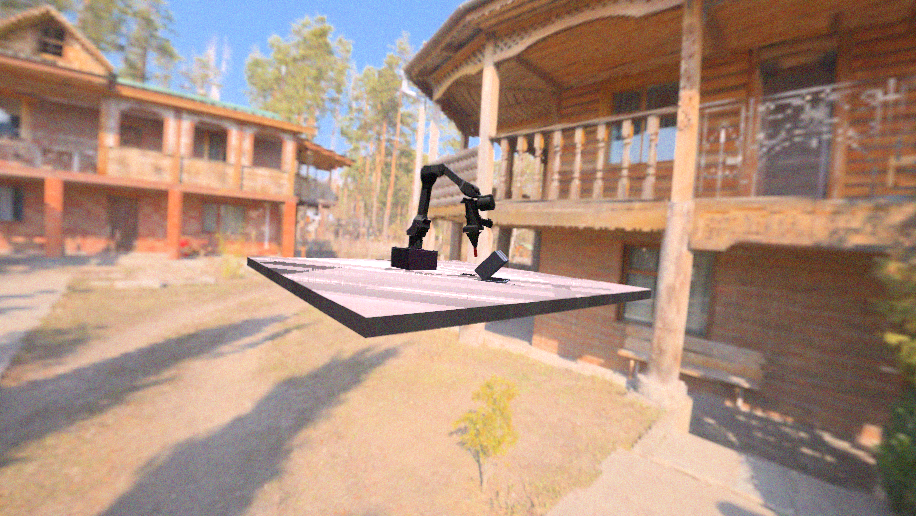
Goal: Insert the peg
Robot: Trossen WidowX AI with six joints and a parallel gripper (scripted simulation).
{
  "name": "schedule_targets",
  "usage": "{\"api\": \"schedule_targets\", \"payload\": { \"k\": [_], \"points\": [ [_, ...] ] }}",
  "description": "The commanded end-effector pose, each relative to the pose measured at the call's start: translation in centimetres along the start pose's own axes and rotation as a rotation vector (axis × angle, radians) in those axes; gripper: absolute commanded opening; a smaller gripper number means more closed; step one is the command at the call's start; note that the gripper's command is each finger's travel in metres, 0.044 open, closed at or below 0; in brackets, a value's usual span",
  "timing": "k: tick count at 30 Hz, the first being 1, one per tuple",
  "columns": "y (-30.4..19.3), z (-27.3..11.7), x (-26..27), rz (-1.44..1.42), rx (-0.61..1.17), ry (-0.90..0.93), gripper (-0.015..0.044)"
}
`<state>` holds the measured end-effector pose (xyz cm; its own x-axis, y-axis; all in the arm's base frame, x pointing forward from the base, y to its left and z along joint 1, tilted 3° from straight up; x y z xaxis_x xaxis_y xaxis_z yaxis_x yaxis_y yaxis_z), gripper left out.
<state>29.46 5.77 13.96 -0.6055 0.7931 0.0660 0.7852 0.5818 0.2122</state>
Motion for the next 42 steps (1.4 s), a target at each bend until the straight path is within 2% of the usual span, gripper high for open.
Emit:
{"api": "schedule_targets", "payload": {
  "k": [1,42],
  "points": [
    [-0.3,0.0,-0.2,0.002,-0.017,0.007,0.0000],
    [-2.5,-0.7,-4.6,0.040,-0.240,-0.010,0.0000]
  ]
}}
Point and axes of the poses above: the point midway between the two fingers, 35 mm back from their tips, its own z axis out along the fingers, its own x axis across the jaws, y = z × x, the point moved 7 cm from there along -z, back along the fingers, and after that the axes turned 11 degrees about -z, right-handed, at the moved point
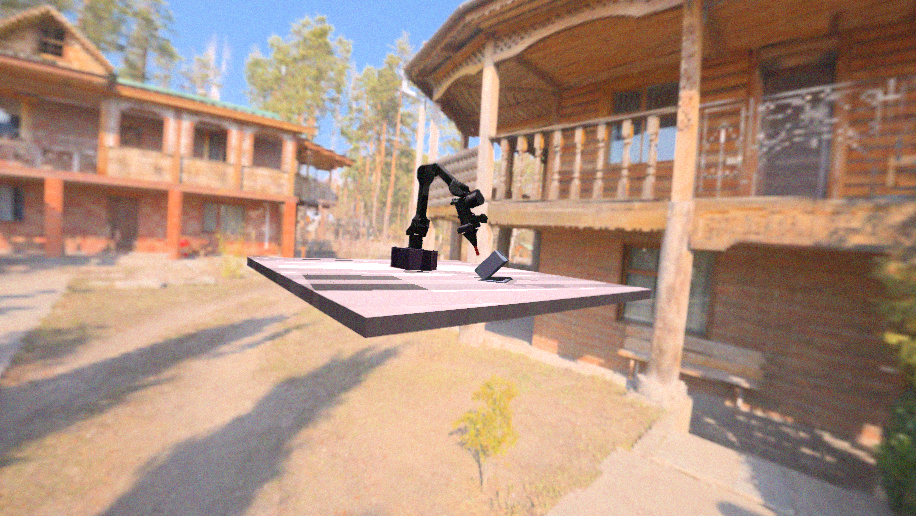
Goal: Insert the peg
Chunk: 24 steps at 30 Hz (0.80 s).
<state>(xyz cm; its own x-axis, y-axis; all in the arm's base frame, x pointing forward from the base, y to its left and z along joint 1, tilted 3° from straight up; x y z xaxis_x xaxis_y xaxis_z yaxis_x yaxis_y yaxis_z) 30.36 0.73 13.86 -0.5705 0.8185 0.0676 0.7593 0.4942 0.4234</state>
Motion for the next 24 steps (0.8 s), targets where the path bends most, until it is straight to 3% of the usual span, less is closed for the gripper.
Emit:
{"api": "schedule_targets", "payload": {
  "k": [1,24],
  "points": [
    [-0.3,-0.1,-0.2,-0.001,-0.018,0.002,0.0000],
    [-1.7,-1.0,-2.5,0.002,-0.140,-0.035,0.0000]
  ]
}}
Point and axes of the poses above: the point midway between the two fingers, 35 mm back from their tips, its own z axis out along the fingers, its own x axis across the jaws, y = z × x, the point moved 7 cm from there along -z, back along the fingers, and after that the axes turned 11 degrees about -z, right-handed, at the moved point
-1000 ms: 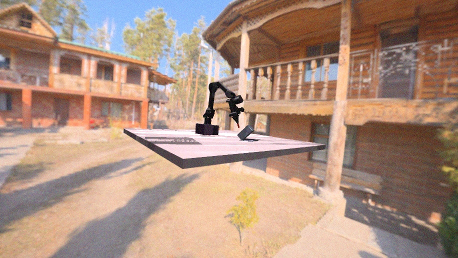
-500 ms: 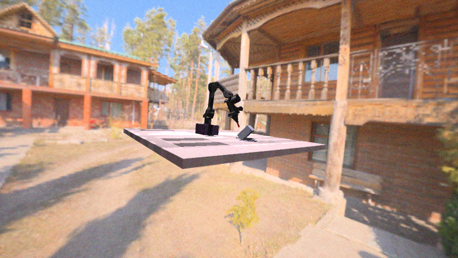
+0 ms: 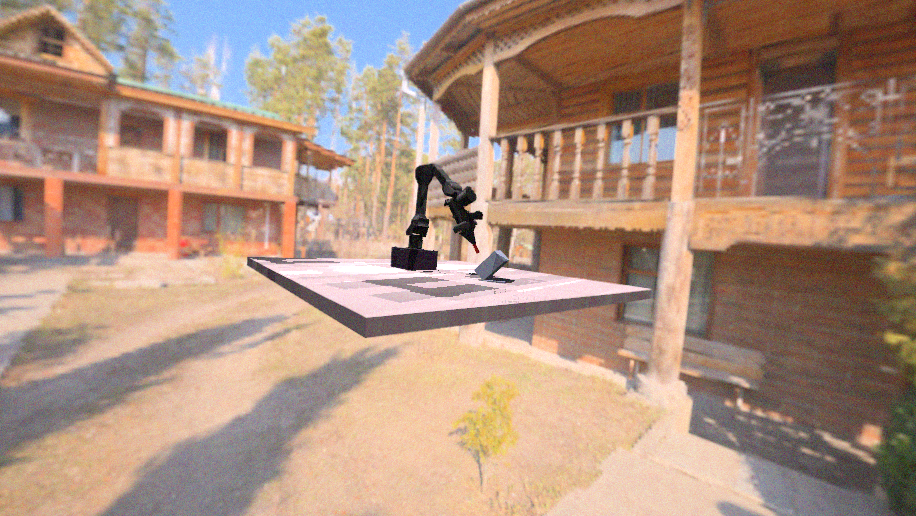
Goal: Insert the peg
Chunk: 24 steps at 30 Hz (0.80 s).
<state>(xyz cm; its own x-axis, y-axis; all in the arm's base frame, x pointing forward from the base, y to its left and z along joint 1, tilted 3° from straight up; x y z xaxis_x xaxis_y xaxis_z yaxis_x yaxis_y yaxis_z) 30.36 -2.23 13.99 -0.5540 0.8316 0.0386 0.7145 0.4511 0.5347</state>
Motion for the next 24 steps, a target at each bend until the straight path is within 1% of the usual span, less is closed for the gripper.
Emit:
{"api": "schedule_targets", "payload": {
  "k": [1,24],
  "points": [
    [-0.3,-0.1,-0.2,-0.002,-0.018,-0.001,0.0000],
    [-1.8,-1.4,-2.2,-0.014,-0.134,-0.055,0.0000]
  ]
}}
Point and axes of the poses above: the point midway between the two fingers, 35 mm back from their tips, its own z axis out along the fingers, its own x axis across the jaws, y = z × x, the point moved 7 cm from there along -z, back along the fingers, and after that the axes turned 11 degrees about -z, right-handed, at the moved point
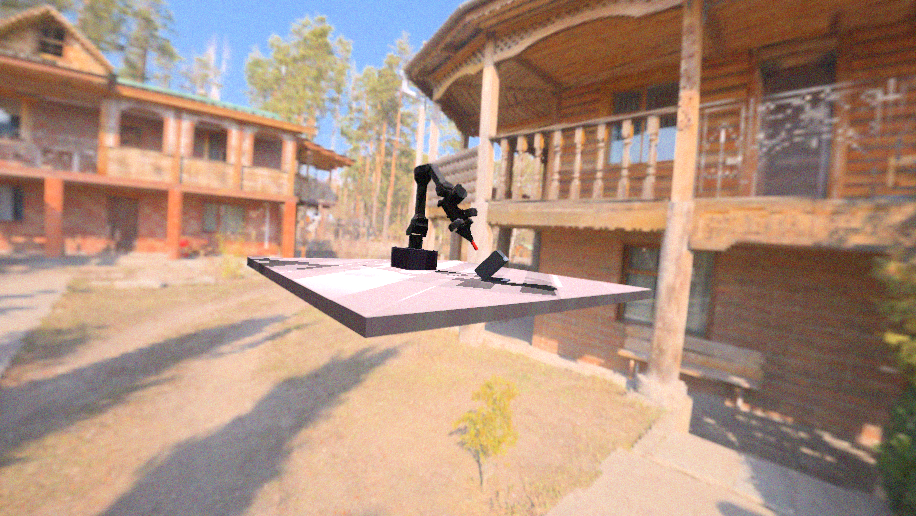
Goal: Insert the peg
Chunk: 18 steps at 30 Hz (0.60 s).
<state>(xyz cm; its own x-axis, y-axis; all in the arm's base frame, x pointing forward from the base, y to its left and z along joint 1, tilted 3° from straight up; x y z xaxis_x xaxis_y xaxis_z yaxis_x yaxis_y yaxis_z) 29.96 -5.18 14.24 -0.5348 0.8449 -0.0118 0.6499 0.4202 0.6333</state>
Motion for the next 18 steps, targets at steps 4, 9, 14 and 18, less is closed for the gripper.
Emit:
{"api": "schedule_targets", "payload": {
  "k": [4,9,14,18],
  "points": [
    [-0.5,-0.4,-0.4,-0.007,-0.032,-0.012,0.0000],
    [-0.8,-0.7,-0.8,-0.012,-0.056,-0.026,0.0000],
    [-1.2,-1.1,-1.2,-0.018,-0.079,-0.041,0.0000],
    [-1.4,-1.4,-1.5,-0.023,-0.097,-0.054,0.0000]
  ]
}}
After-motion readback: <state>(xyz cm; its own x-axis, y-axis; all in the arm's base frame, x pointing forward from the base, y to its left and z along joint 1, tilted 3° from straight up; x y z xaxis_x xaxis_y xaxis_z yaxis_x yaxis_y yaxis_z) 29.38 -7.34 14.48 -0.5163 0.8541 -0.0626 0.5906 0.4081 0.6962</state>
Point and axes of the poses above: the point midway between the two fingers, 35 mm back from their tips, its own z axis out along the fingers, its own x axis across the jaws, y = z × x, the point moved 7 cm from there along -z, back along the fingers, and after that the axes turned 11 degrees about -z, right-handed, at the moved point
